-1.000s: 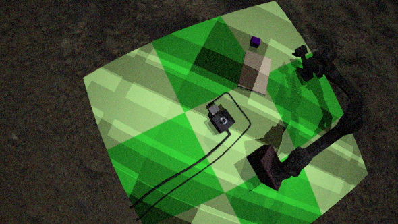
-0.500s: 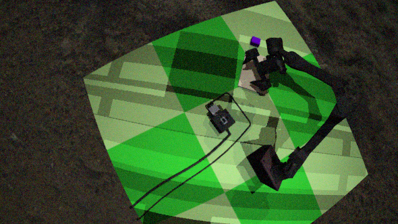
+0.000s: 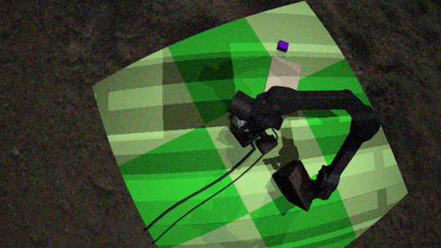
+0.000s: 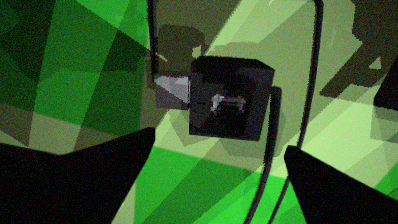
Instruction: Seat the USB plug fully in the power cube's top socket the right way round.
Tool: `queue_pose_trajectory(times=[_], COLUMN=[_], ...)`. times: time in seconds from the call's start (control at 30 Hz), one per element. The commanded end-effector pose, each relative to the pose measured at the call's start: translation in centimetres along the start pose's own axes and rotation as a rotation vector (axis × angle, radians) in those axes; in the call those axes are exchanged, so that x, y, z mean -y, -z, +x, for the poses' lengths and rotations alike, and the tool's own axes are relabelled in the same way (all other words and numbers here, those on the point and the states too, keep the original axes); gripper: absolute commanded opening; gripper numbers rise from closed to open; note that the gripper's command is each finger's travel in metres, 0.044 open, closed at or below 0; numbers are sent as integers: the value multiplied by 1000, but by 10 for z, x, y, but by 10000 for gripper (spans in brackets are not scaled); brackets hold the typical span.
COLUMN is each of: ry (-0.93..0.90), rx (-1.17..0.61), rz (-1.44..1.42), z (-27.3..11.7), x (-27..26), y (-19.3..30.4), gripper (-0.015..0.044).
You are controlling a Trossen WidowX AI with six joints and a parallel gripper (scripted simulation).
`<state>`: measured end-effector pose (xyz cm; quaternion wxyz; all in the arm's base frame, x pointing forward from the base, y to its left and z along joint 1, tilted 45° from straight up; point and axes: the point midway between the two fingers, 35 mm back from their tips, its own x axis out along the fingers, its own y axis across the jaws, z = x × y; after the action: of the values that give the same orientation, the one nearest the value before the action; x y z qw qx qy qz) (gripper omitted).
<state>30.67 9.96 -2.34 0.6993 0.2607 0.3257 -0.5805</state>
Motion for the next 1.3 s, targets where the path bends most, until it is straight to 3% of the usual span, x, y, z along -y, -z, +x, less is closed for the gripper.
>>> queue_pose_trajectory(times=[0.0, 1.27], ry=[5, 5], rx=[58, 59], rz=[12, 12], z=[1, 28], x=[10, 10], y=[4, 2], gripper=[440, 440])
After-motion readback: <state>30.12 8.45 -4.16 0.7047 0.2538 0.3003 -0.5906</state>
